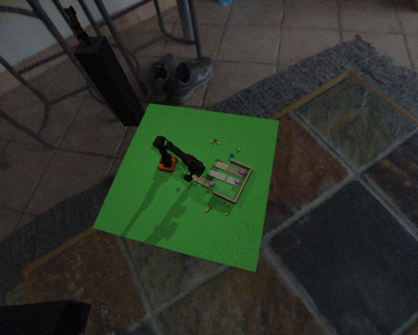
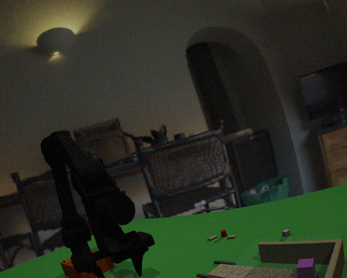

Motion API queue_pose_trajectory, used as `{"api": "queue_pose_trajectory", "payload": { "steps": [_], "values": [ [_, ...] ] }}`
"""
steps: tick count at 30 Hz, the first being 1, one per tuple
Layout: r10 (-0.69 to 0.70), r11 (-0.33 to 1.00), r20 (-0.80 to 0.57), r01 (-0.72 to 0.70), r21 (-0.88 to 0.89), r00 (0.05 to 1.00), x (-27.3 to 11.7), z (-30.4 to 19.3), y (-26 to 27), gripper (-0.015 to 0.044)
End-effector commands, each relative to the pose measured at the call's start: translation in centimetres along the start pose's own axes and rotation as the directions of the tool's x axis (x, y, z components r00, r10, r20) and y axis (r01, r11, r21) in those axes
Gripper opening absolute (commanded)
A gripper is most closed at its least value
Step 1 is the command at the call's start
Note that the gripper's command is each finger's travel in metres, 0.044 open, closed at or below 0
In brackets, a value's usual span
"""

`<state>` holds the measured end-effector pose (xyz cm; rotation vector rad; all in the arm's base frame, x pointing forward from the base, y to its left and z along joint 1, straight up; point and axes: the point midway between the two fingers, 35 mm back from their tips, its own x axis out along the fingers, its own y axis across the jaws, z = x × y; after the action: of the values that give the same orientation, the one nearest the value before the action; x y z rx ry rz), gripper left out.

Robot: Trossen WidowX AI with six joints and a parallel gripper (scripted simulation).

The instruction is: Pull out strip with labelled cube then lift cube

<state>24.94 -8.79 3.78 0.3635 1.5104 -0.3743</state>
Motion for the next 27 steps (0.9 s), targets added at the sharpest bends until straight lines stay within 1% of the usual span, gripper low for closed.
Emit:
{"api": "queue_pose_trajectory", "payload": {
  "steps": [1,27],
  "values": [
    [0.000,1.000,0.001,0.000,0.006,1.000,-0.2,1.5,0.2,0.0440],
    [0.001,1.000,0.009,-0.001,0.006,1.000,-1.4,10.5,1.2,0.0440]
  ]
}}
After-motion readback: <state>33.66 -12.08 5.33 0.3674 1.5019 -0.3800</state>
